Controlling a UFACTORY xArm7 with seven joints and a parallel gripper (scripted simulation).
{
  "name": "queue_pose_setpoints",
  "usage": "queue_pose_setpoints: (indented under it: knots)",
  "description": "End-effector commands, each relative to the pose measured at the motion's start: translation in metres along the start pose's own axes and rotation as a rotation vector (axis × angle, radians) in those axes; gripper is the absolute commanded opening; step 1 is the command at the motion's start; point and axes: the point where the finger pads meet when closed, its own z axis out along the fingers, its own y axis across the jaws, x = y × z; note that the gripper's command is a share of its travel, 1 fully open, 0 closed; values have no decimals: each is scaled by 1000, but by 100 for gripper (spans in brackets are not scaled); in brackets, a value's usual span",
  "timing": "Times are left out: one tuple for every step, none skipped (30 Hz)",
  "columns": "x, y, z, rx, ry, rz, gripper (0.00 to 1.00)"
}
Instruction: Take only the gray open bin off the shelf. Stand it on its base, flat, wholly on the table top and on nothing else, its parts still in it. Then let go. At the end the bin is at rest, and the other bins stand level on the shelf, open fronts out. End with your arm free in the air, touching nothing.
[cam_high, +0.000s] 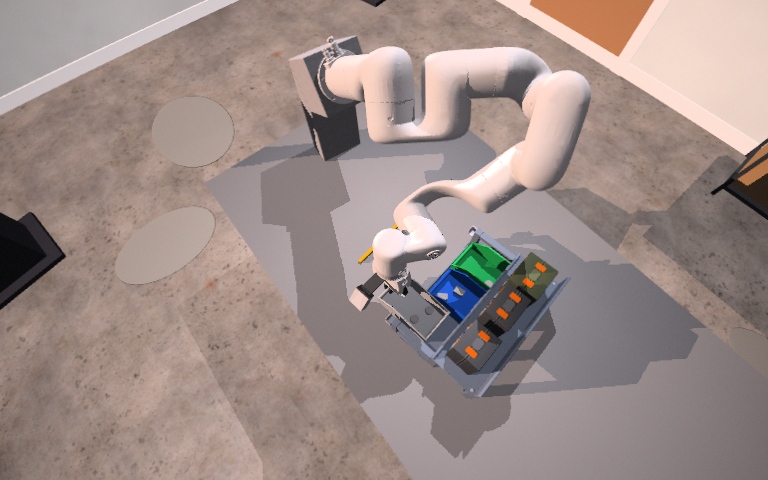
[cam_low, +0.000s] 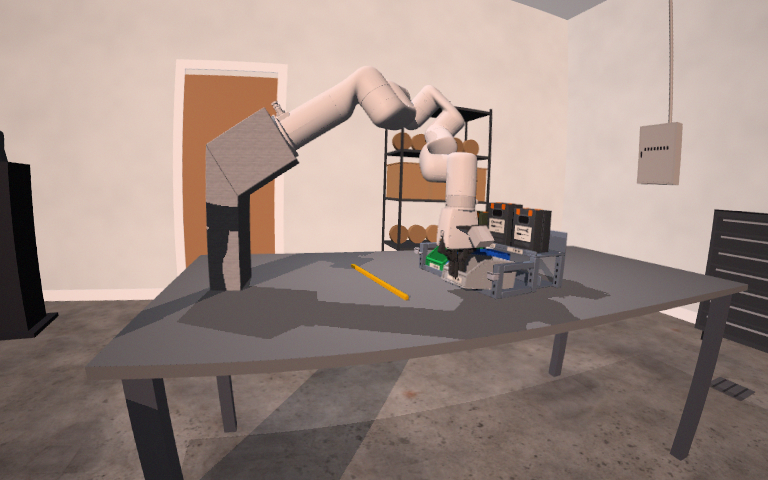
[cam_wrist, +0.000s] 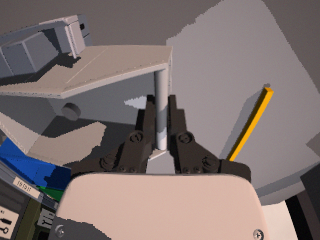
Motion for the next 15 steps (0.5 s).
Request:
queue_pose_setpoints:
  knots:
    - [1, -1, 0, 3, 1, -1, 0]
    - [1, -1, 0, 3, 1, -1, 0]
    - [1, -1, 0, 3, 1, -1, 0]
    - [1, -1, 0, 3, 1, -1, 0]
    - [1, -1, 0, 3, 1, -1, 0]
    - [1, -1, 0, 3, 1, -1, 0]
    - [1, 5, 0, 3, 1, -1, 0]
    - [1, 11, 0, 3, 1, -1, 0]
    - [1, 17, 0, 3, 1, -1, 0]
    - [1, 23, 0, 3, 1, -1, 0]
    - [1, 29, 0, 3, 1, -1, 0]
    - [1, 29, 0, 3, 1, -1, 0]
    - [1, 29, 0, 3, 1, -1, 0]
    - [1, 29, 0, 3, 1, -1, 0]
    - [1, 29, 0, 3, 1, -1, 0]
